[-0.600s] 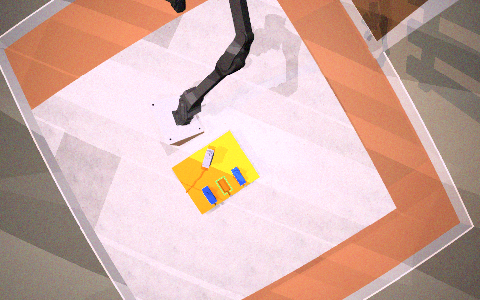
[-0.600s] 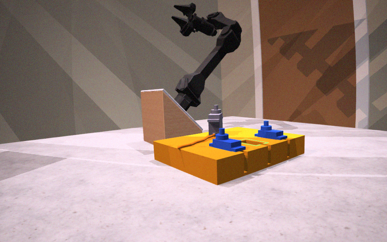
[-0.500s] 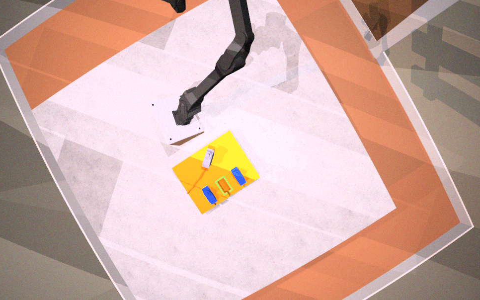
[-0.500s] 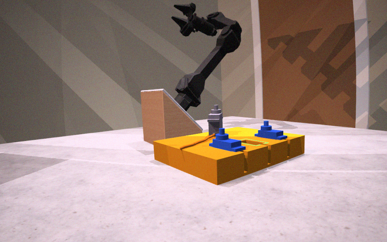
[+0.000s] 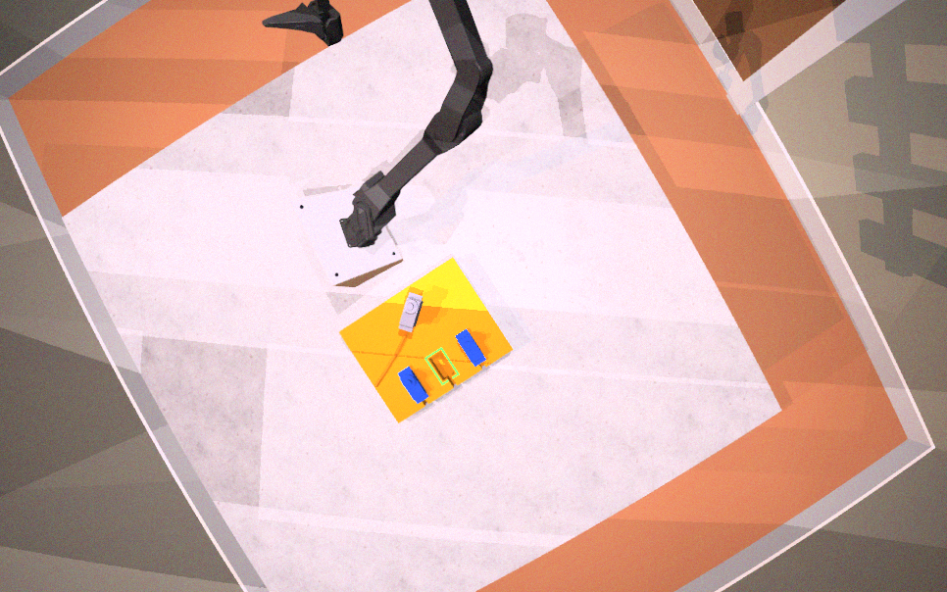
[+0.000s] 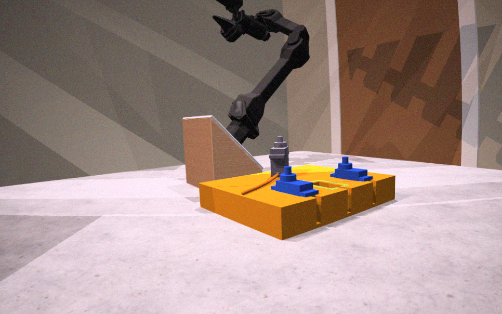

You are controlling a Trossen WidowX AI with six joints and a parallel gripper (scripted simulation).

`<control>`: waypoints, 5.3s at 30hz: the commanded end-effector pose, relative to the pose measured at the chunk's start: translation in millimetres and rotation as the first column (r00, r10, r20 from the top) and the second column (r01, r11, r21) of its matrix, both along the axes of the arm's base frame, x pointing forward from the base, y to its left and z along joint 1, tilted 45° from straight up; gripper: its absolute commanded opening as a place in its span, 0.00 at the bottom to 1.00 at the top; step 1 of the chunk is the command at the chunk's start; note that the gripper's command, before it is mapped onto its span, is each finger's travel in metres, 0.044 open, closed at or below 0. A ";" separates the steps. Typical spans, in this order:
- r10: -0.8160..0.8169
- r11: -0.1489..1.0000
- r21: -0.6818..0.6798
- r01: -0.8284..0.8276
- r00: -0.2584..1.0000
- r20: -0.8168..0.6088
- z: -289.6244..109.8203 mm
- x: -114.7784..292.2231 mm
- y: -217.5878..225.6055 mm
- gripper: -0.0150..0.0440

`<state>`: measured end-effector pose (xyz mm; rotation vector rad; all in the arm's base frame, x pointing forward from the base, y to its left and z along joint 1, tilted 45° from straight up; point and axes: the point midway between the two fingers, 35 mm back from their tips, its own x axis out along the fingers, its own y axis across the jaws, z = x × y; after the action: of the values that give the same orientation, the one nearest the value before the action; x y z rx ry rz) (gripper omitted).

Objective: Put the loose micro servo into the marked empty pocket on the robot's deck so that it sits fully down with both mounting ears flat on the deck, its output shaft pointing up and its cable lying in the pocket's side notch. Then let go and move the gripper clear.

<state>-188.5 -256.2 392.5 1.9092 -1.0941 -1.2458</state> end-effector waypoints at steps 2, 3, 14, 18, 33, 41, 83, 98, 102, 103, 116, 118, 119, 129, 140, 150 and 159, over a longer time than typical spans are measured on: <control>0.099 0.995 0.033 -0.099 0.995 -0.003 -17.8 18.2 -18.9 1.00; 0.121 0.992 0.038 -0.121 0.993 0.001 -19.8 24.7 -22.5 1.00; 0.381 0.921 0.101 -0.376 0.923 -0.044 -56.6 84.4 -55.8 1.00; 0.476 0.875 0.129 -0.466 0.878 -0.055 -71.5 109.8 -64.8 1.00; 0.786 0.612 0.234 -0.755 0.614 -0.071 -132.2 209.5 -74.1 1.00; 0.912 0.406 0.283 -0.869 0.406 -0.060 -166.1 267.3 -61.1 1.00; 0.608 -0.743 0.416 -0.524 -0.788 0.093 -311.5 423.9 176.3 1.00; 0.306 -0.886 0.404 -0.226 -0.941 0.143 -332.8 406.1 245.9 1.00; 0.306 -0.886 0.404 -0.226 -0.941 0.143 -339.9 405.3 252.9 1.00; 0.306 -0.886 0.404 -0.227 -0.941 0.143 -343.4 404.8 256.4 1.00; 0.306 -0.887 0.403 -0.227 -0.941 0.143 -357.2 402.1 271.4 1.00; 0.306 -0.887 0.403 -0.227 -0.941 0.143 -359.5 401.8 273.7 1.00; 0.306 -0.887 0.403 -0.227 -0.941 0.143 -360.6 401.5 274.8 1.00; 0.306 -0.887 0.403 -0.227 -0.941 0.143 -364.3 400.7 278.7 0.78; 0.306 -0.887 0.403 -0.227 -0.941 0.143 -364.3 400.7 278.7 0.42; 0.306 -0.886 0.404 -0.226 -0.941 0.144 -342.7 398.4 261.0 0.25; 0.306 -0.886 0.404 -0.226 -0.941 0.144 -338.0 392.7 261.1 0.25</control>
<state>204.5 7.0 51.5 1.0646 1.8124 0.1091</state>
